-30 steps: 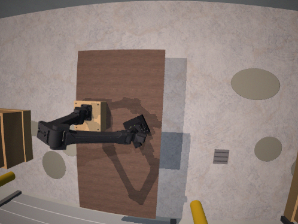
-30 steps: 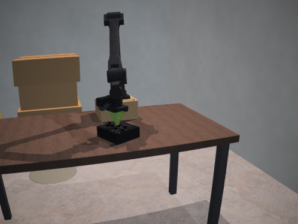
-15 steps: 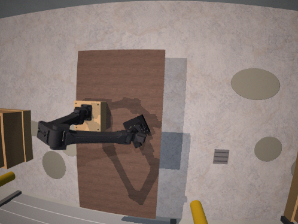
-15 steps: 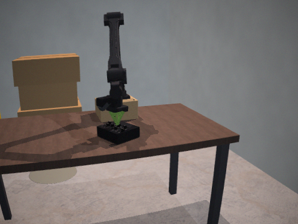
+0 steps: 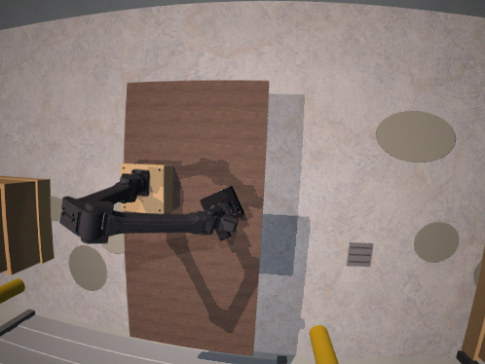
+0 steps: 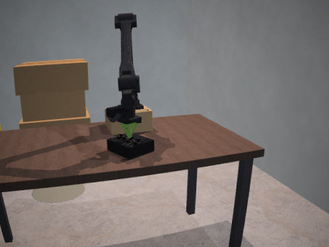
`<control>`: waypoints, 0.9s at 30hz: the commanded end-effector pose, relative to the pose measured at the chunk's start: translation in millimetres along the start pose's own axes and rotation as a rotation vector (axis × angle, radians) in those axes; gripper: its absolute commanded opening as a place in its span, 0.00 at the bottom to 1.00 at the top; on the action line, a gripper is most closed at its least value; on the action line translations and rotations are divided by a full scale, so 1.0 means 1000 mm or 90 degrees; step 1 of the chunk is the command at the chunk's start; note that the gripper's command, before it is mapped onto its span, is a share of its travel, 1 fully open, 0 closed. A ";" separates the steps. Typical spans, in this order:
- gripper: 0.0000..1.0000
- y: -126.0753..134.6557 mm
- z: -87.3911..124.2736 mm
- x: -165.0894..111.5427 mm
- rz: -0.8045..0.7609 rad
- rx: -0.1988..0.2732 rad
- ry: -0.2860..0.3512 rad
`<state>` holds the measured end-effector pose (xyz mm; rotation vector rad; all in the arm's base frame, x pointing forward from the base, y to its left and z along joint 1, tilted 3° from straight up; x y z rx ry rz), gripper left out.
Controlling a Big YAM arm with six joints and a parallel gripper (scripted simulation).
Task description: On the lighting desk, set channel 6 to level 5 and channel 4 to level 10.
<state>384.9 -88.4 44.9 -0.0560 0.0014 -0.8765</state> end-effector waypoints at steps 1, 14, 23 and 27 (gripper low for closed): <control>0.00 0.007 0.002 -0.008 0.006 0.007 -0.003; 0.00 0.006 0.000 -0.008 0.006 0.003 0.001; 0.00 0.009 0.000 0.000 0.020 0.001 0.003; 0.00 0.010 0.004 0.008 0.014 0.006 -0.003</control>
Point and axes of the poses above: the point where the finger pads meet when closed, its own z axis back along the fingers, its own y axis across the jaws, x = y × z, the point moved 9 cm from there along z, back along the fingers, and after that the axes turned 11 degrees about z, right-handed, at the moved point
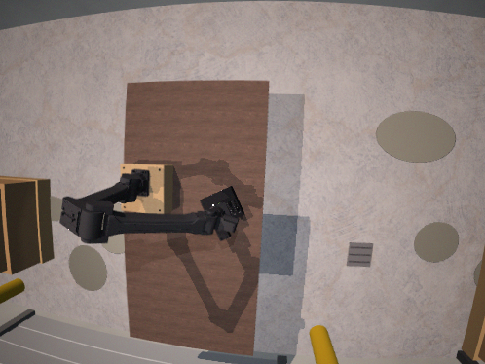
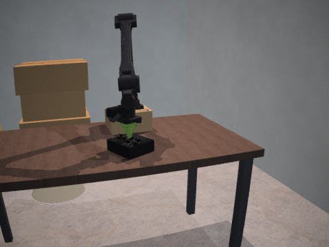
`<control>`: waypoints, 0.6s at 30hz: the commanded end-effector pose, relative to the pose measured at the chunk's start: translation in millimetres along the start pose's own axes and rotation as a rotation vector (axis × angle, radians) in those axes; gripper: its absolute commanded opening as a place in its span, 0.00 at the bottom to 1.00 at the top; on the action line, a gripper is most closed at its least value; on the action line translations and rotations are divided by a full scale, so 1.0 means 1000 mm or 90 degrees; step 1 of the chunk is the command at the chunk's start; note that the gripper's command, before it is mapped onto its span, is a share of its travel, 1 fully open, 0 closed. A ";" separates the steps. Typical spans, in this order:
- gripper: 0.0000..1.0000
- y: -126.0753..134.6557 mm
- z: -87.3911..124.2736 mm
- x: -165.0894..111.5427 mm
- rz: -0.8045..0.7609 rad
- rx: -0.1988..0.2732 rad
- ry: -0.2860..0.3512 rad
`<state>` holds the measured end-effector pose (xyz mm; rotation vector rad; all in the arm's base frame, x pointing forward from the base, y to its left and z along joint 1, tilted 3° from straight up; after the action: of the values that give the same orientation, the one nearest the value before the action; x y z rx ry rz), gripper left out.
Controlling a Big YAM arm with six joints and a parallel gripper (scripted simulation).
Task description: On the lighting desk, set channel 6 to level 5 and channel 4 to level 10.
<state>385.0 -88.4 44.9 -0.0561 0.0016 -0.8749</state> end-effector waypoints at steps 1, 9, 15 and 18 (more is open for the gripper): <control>0.00 0.009 0.004 0.008 0.013 0.006 -0.002; 0.00 0.010 0.012 0.010 0.013 0.011 -0.010; 0.00 0.016 0.039 0.013 0.014 0.025 -0.029; 0.00 0.016 0.049 0.013 0.011 0.025 -0.030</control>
<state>384.7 -87.8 65.1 -0.0536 0.0025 -0.8726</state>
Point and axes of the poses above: the point where the finger pads meet when closed, its own z axis back along the fingers, its own y axis across the jaws, x = y × z, the point moved 9 cm from there along z, back along the fingers, and after that the axes turned 11 degrees about z, right-handed, at the moved point
